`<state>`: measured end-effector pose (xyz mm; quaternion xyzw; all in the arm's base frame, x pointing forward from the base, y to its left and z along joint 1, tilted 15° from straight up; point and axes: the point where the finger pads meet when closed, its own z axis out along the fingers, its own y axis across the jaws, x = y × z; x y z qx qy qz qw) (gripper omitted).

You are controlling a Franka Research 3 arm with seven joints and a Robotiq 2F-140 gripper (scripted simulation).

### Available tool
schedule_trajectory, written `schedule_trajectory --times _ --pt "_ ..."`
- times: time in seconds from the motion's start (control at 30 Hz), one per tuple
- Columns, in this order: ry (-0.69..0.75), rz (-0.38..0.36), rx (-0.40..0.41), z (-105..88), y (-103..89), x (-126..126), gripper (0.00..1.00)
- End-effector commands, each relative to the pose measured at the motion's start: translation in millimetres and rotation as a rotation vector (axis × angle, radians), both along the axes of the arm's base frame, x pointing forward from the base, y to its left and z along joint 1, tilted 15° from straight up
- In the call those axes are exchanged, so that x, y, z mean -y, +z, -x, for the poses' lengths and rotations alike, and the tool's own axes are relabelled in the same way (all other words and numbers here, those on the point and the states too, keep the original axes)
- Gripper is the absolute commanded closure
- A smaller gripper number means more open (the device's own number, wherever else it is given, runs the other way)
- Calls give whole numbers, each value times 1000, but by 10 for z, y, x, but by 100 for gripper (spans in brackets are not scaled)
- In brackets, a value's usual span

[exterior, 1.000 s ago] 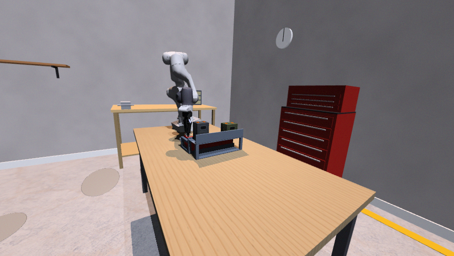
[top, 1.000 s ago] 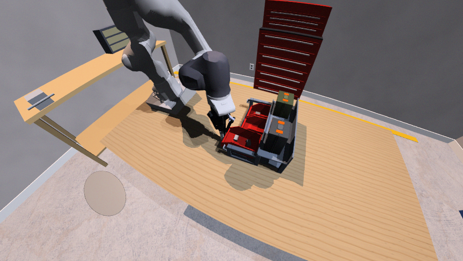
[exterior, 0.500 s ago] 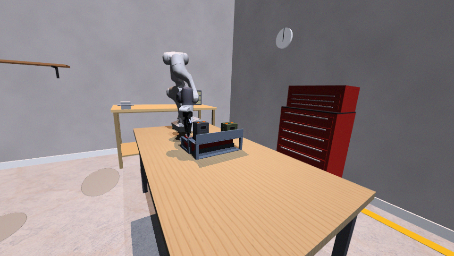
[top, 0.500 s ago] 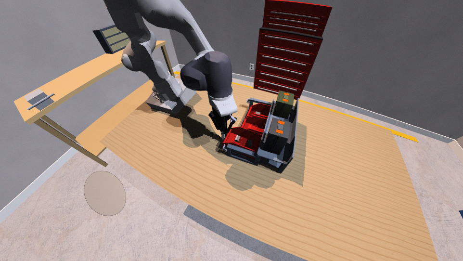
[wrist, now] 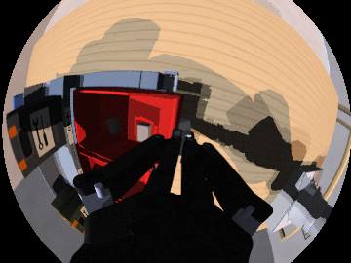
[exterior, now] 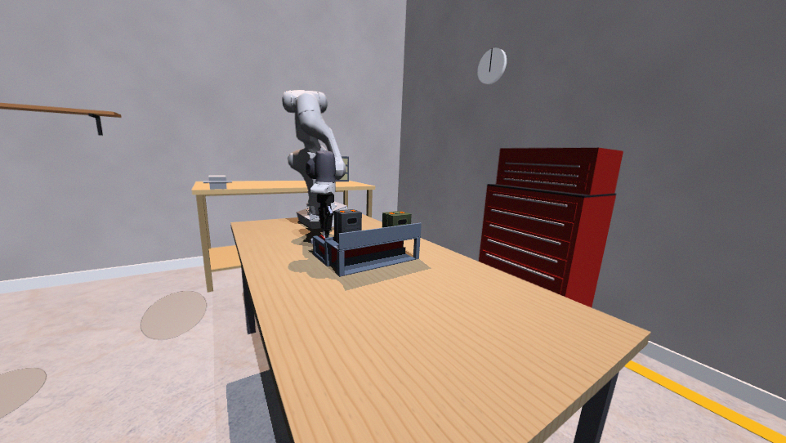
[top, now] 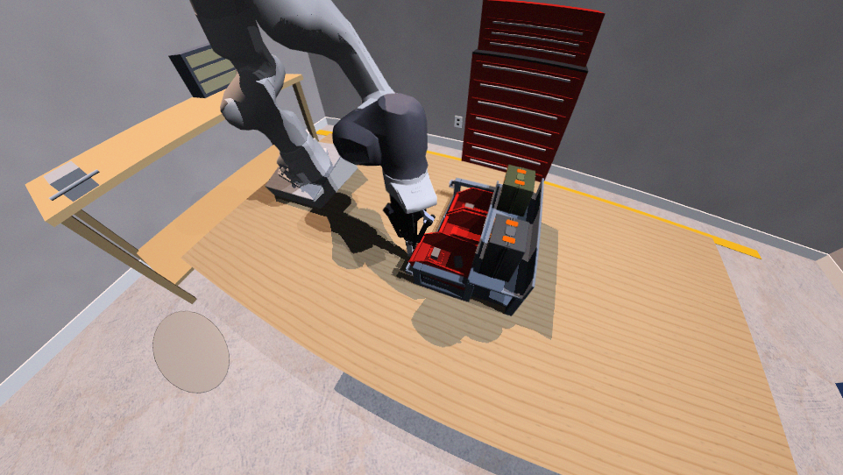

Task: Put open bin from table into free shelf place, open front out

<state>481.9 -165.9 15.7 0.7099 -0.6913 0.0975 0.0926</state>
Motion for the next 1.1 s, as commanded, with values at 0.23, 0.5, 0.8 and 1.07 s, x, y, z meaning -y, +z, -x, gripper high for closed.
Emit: schedule_trajectory --times 0.23,0.5,0.8,1.07 --pt "4 -1 -2 -72 2 0 100" --pt "4 -1 -2 -124 2 -2 100" --pt "4 -1 -2 -182 2 -3 100" --pt "4 -1 -2 -230 2 -5 100"
